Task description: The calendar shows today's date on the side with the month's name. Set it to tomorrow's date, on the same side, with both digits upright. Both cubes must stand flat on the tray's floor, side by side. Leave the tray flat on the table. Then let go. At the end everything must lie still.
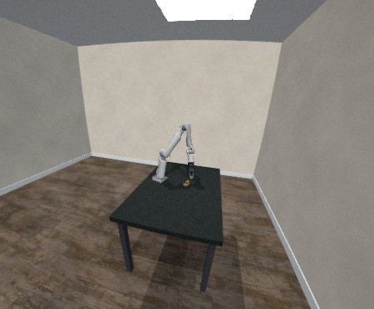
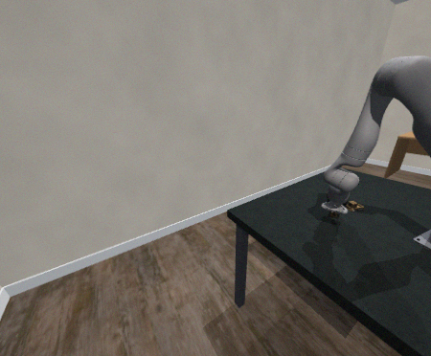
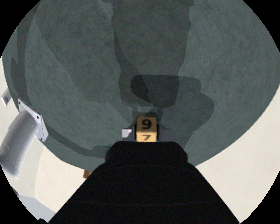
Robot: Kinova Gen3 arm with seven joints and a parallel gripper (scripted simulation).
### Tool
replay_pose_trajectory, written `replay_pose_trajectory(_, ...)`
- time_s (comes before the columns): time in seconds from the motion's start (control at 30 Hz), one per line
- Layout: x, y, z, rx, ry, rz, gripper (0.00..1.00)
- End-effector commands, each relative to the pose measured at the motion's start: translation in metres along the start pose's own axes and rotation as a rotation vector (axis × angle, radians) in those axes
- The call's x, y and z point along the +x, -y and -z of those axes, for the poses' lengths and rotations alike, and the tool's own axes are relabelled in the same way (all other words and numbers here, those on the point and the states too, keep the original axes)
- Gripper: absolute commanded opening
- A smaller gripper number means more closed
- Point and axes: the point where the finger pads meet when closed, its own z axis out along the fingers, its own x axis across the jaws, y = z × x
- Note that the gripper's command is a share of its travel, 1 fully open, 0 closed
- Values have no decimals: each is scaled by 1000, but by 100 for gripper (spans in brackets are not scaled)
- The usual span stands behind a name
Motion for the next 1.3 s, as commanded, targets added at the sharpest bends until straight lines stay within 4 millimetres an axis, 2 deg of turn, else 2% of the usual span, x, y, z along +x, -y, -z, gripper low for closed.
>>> replay_pose_trajectory(0.0, 0, 0, 0, 0, -1, -1, 57)
replay_pose_trajectory(0.67, 0, -2, 2, 0, -1, -1, 57)
replay_pose_trajectory(1.0, 0, -20, 20, 0, -1, -1, 57)
replay_pose_trajectory(1.27, 0, -42, 42, 0, -1, -1, 57)
